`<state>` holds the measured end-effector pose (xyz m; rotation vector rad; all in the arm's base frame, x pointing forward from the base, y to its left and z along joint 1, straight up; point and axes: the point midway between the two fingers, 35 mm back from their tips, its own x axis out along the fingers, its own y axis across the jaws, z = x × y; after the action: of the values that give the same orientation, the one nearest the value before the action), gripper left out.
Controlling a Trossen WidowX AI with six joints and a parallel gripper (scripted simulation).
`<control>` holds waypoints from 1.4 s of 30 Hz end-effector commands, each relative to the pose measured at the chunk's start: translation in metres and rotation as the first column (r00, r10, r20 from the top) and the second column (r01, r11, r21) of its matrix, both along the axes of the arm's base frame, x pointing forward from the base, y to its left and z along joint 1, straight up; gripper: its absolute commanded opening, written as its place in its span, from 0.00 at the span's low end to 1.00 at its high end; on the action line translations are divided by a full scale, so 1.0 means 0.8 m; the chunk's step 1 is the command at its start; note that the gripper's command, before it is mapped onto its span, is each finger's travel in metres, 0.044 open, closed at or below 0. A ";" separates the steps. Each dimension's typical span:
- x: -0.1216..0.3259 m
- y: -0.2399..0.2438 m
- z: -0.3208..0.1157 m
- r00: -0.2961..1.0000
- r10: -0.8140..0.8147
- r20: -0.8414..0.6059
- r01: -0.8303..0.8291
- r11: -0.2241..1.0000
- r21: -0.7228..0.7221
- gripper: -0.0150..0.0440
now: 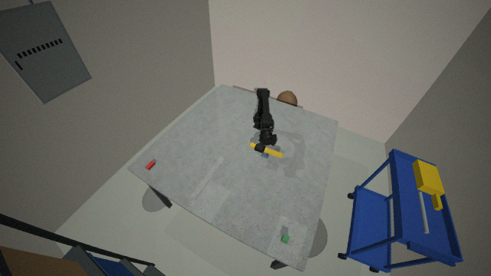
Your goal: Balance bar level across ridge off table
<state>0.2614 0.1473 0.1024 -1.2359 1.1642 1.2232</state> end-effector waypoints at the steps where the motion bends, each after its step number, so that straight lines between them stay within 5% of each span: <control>1: 0.000 0.000 0.000 1.000 0.000 -0.001 0.000 1.000 0.000 0.25; 8: 0.000 0.000 0.000 1.000 0.000 -0.001 0.000 1.000 0.000 0.54; 42: 0.000 0.000 0.000 1.000 0.000 -0.001 0.000 1.000 0.000 0.55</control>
<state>0.2614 0.1473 0.1024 -1.2360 1.1641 1.2232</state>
